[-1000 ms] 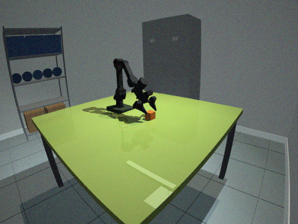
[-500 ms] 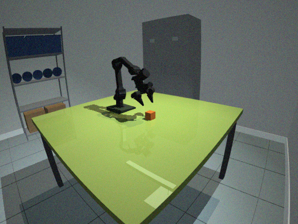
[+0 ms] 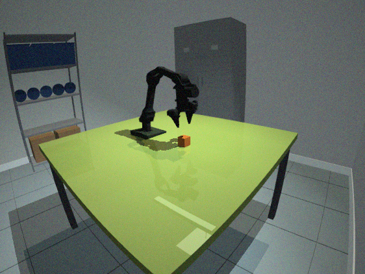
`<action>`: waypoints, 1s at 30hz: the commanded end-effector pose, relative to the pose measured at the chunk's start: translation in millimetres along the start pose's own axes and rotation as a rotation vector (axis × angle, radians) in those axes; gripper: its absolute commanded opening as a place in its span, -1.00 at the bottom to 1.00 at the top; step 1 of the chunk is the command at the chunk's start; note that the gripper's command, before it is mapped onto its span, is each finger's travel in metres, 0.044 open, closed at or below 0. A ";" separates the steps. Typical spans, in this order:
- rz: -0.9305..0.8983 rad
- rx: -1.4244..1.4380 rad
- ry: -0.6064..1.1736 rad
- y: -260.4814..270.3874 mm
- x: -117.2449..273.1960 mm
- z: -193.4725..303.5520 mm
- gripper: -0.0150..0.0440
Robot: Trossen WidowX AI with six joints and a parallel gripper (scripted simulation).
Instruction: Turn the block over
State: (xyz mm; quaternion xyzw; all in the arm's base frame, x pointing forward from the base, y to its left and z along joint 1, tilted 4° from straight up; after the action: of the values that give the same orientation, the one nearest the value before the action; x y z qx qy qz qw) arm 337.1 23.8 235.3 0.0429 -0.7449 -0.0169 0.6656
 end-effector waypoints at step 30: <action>0.012 0.004 0.059 -1.4 -62.7 -4.5 1.00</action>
State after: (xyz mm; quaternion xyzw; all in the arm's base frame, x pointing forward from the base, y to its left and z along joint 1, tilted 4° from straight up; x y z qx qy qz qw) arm 349.6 28.1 180.8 0.0444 -0.7286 -0.0107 0.6835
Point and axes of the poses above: the point midway between the two fingers, 35 mm back from their tips, its own x axis back along the fingers, its own y axis across the jaws, z = x × y, the point moved 9 cm from there along x, back along the fingers, and after that the axes turned 6 degrees about -x, right-handed, at the moved point
